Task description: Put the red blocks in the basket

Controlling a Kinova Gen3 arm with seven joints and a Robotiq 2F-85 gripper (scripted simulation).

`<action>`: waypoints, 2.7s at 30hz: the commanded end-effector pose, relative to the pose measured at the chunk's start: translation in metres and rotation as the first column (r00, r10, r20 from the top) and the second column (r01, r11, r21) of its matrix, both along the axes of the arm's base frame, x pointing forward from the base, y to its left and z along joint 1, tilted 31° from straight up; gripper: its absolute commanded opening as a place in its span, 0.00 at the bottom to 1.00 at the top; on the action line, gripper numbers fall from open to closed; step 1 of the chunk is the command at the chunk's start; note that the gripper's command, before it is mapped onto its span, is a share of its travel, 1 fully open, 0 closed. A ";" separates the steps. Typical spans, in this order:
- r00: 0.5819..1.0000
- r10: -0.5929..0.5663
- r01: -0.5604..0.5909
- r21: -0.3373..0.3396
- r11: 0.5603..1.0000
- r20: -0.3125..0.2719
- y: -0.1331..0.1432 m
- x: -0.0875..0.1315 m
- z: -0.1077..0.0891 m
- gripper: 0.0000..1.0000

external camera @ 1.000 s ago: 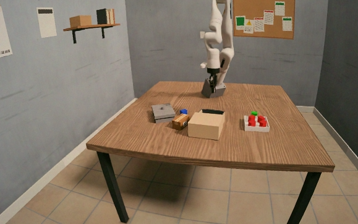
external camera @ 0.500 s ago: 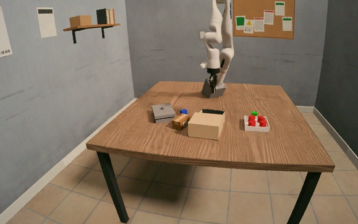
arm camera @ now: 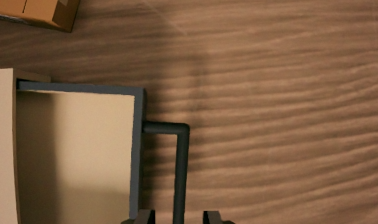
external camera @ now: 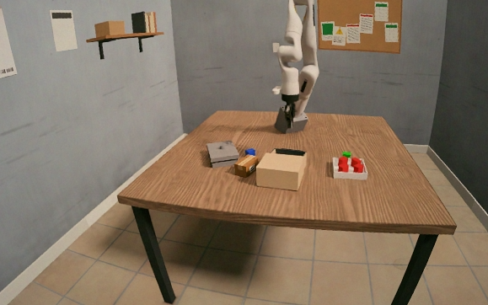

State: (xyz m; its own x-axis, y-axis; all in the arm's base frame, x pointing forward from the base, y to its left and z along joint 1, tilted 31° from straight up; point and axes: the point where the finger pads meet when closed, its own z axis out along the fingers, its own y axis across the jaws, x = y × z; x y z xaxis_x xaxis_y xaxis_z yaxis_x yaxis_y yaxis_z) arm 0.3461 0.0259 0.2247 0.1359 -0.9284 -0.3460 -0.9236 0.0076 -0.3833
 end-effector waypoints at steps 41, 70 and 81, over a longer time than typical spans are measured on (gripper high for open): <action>1.000 0.012 -0.012 -0.002 1.000 -0.002 0.036 0.030 -0.077 0.30; 1.000 0.012 -0.012 -0.002 1.000 -0.002 0.036 0.031 -0.077 0.30; 1.000 0.012 -0.012 -0.002 1.000 -0.002 0.035 0.032 -0.077 0.30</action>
State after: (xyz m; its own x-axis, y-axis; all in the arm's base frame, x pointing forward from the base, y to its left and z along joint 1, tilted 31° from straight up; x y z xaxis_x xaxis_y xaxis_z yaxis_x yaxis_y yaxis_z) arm 0.3777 0.0607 0.1483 0.1480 -0.9279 -0.3422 -0.9242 -0.0065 -0.3819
